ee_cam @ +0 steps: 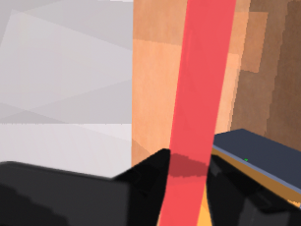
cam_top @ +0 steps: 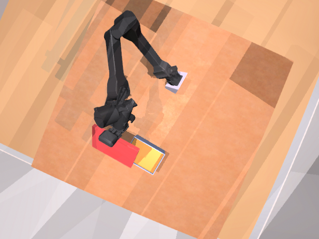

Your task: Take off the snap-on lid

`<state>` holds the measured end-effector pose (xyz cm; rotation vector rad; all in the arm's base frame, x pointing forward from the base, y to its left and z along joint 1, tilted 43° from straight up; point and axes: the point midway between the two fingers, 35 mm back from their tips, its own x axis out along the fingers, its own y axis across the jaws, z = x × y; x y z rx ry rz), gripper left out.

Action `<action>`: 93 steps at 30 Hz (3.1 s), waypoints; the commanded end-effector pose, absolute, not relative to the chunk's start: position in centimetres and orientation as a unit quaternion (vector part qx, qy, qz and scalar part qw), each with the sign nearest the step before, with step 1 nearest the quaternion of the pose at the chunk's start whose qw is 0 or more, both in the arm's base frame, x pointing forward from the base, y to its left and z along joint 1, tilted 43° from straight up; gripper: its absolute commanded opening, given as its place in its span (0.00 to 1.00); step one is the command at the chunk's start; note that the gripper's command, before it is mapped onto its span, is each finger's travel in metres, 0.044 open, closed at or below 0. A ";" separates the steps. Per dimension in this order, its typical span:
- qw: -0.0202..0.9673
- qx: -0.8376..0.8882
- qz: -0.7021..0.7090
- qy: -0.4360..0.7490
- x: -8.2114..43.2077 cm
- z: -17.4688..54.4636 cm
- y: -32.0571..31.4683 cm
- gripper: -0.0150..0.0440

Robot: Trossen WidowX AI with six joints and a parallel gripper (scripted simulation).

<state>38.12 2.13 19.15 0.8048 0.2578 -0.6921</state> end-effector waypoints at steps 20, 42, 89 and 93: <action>0.857 0.383 -0.322 0.122 37.4 22.6 -0.9 0.25; 0.857 0.383 -0.322 0.122 36.7 25.5 -4.1 0.25; 0.858 0.382 -0.322 0.120 35.6 28.5 -9.4 0.25; 0.858 0.382 -0.322 0.120 35.6 28.2 -9.6 0.25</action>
